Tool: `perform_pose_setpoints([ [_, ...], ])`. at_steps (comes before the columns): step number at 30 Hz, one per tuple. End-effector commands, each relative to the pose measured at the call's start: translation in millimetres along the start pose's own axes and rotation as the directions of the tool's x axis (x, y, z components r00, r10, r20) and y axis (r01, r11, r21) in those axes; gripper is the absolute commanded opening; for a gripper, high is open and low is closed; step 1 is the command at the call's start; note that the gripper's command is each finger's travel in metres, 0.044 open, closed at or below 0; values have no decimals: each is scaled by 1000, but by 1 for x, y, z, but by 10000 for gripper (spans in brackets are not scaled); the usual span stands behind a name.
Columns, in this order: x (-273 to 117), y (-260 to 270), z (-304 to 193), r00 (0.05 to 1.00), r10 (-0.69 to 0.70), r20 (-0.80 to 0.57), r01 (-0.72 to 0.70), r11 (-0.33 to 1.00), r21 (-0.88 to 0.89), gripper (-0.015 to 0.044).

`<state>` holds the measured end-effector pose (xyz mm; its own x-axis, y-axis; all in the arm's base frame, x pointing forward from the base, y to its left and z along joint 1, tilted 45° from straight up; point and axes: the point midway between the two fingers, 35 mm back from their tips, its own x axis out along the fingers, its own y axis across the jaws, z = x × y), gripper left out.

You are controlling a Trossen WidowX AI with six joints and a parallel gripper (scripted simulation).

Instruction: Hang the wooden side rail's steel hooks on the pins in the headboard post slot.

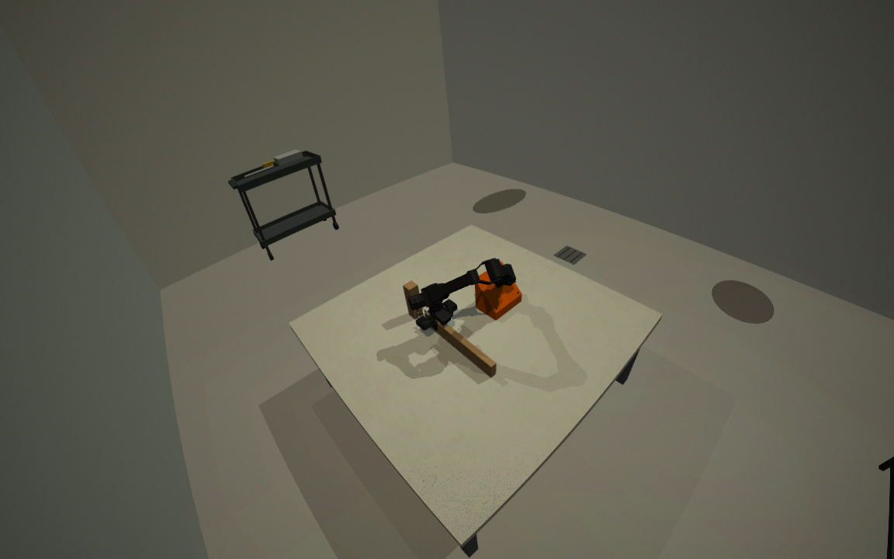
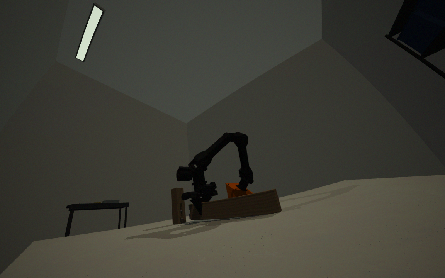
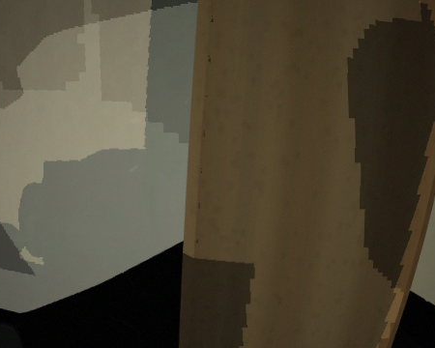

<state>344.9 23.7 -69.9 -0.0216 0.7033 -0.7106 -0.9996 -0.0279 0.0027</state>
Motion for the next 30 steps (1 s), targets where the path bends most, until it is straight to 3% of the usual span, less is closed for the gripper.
perform_pose_setpoints([
  [1,-6,-3,-1,1000,-14,-2,14,1000,-5,0],
  [30,-10,-3,-1,1000,-14,-2,14,1000,-5,0],
])
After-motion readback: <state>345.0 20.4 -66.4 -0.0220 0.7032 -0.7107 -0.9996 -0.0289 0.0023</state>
